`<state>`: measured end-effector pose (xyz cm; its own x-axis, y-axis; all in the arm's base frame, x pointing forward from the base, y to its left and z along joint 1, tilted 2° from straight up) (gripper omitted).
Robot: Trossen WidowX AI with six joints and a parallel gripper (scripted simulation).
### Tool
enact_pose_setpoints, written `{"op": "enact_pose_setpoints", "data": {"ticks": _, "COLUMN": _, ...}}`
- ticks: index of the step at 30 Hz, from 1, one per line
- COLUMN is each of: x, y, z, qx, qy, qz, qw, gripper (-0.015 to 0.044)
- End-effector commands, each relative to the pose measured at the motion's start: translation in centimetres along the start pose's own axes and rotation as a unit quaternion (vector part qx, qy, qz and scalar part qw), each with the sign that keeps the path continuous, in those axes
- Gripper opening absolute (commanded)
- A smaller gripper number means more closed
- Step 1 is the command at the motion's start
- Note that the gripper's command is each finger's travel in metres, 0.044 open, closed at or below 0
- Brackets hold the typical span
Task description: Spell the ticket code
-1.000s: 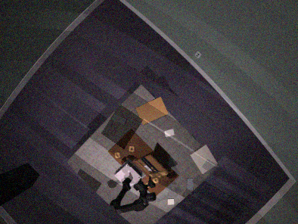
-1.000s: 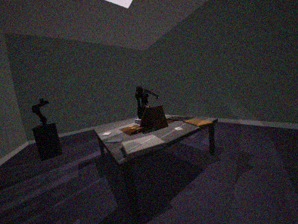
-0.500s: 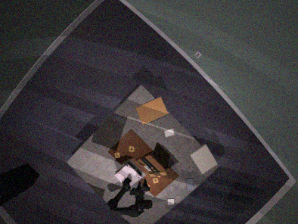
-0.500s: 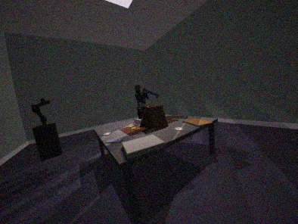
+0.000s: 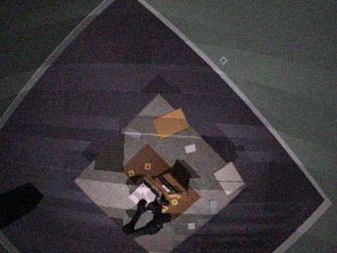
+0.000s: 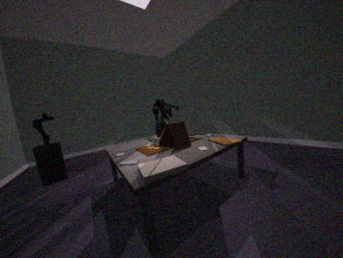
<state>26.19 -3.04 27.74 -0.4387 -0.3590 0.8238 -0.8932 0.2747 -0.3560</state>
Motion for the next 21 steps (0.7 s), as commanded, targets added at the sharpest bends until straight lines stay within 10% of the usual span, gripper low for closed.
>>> {"op": "enact_pose_setpoints", "data": {"ticks": 1, "x": -4.7, "y": -0.3, "z": -2.0, "qx": -0.073, "qy": 0.010, "qz": -0.048, "qw": 0.996, "gripper": 0.0340}}
{"op": "enact_pose_setpoints", "data": {"ticks": 21, "x": -25.4, "y": 8.7, "z": -10.7, "qx": -0.389, "qy": 0.228, "qz": -0.091, "qw": 0.888, "gripper": 0.0340}}
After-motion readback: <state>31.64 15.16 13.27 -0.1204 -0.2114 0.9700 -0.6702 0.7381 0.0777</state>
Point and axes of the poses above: the point midway between the two fingers, 35 mm back from their tips, its own x axis back along the fingers, its own y axis across the jaws, z = x × y, the point moved 2 cm from there along x, back along the fingers, and after that the axes turned 8 degrees about -x, right-handed, at the moved point
